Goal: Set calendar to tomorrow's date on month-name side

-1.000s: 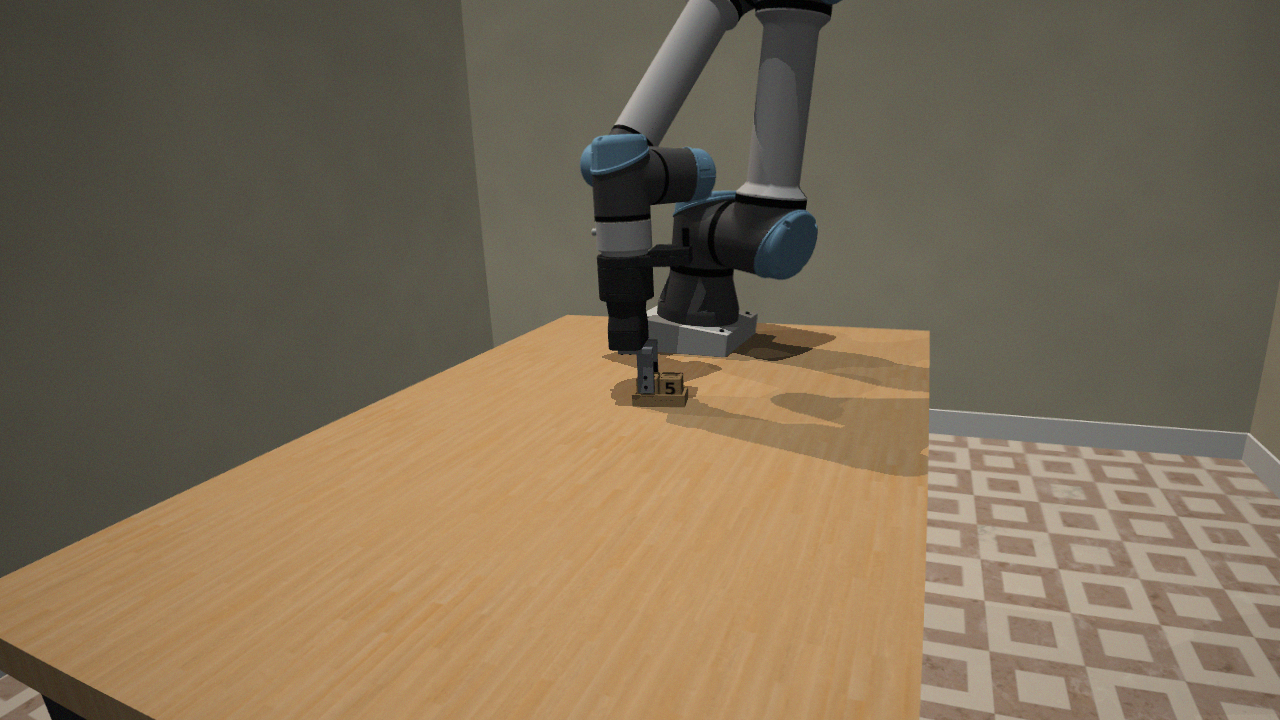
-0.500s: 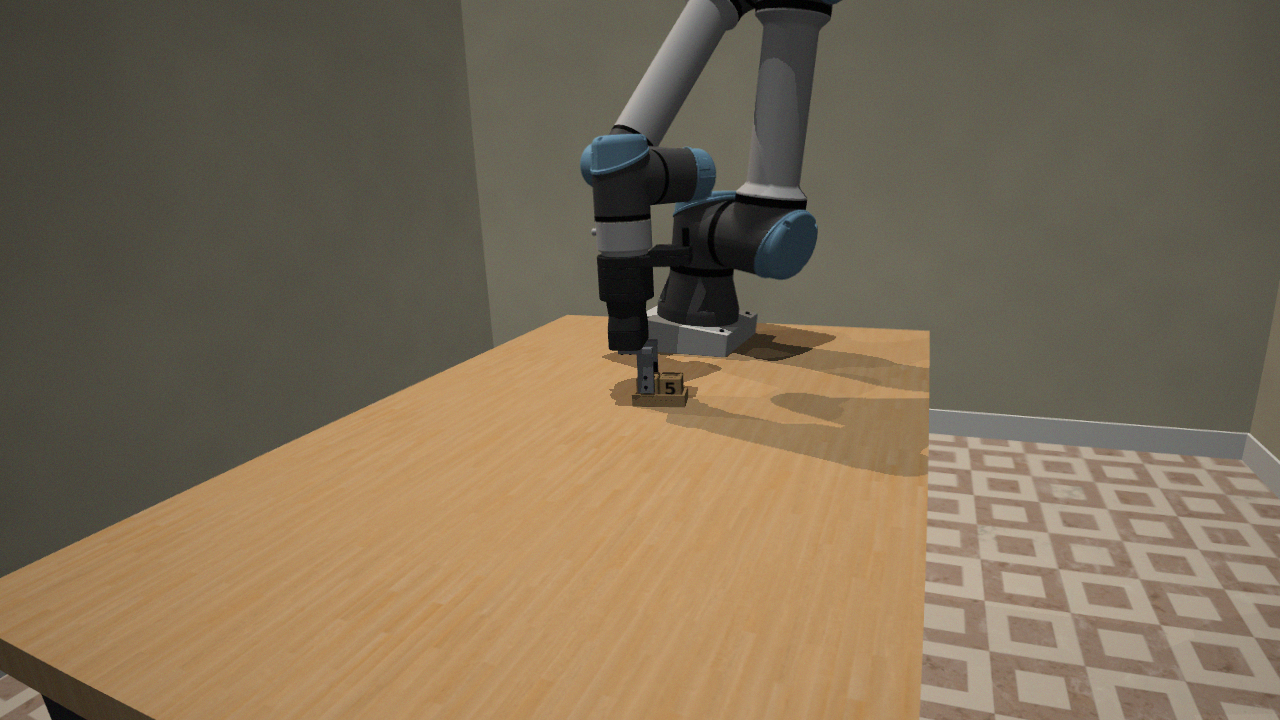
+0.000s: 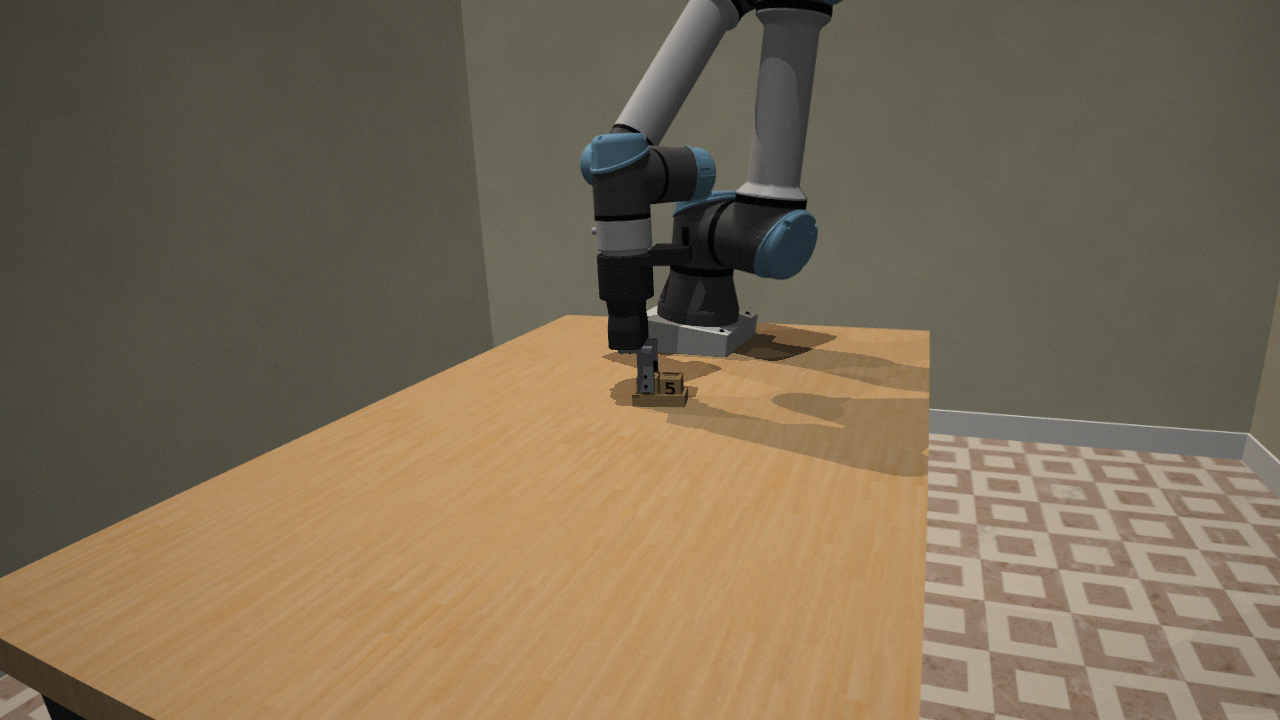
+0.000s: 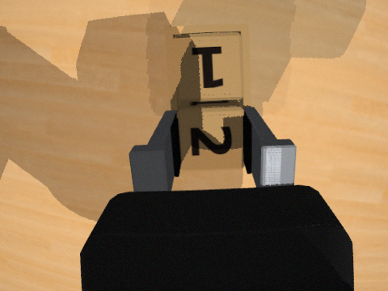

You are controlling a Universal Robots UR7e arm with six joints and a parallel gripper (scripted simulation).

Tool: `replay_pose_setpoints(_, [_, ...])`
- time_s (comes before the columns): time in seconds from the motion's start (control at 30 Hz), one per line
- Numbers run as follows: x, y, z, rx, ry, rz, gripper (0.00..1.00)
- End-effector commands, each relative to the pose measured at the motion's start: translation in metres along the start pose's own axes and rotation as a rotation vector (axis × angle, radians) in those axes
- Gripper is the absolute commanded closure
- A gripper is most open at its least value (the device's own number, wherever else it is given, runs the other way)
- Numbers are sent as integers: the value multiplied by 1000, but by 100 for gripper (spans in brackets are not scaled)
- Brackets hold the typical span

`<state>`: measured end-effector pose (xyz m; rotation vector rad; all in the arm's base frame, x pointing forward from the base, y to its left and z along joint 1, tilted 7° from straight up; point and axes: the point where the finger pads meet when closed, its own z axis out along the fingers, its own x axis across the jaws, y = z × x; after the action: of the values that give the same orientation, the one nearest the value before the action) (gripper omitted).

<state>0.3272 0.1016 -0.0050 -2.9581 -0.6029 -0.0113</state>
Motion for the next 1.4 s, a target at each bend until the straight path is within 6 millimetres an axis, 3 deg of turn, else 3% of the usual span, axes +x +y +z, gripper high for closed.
replay_pose_setpoints(0.0, [0, 0, -3, -1, 1, 0, 43])
replay_pose_setpoints(0.8, [0, 0, -93, -1, 1, 0, 43])
replay_pose_setpoints(1.37, [0, 1, -99, -1, 1, -2, 43])
